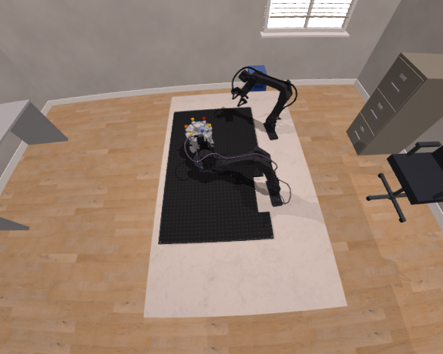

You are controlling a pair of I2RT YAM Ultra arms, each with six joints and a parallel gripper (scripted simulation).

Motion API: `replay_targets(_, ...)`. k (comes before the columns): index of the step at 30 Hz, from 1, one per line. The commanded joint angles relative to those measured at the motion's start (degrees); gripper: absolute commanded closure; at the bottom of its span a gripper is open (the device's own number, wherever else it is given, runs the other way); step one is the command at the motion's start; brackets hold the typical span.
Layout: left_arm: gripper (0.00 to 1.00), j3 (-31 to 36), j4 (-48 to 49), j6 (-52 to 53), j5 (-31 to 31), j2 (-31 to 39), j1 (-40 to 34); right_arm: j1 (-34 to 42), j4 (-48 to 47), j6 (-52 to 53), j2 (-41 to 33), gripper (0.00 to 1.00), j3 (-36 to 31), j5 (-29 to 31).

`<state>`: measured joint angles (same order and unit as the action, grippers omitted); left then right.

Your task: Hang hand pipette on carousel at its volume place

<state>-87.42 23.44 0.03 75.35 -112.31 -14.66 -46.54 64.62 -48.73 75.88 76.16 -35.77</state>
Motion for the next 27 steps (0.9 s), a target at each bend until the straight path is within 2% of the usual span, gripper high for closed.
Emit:
replay_targets(1, 0.88, -1.0, 1.3, 0.3, 1.0, 2.2, 0.1, -0.6, -1.4, -0.4, -0.4, 0.0, 0.7, -1.3)
replay_targets(27, 0.88, 1.6, 2.8, 0.2, 1.0, 1.7, 0.1, -0.6, -1.4, -0.4, -0.4, 0.0, 0.7, -1.3)
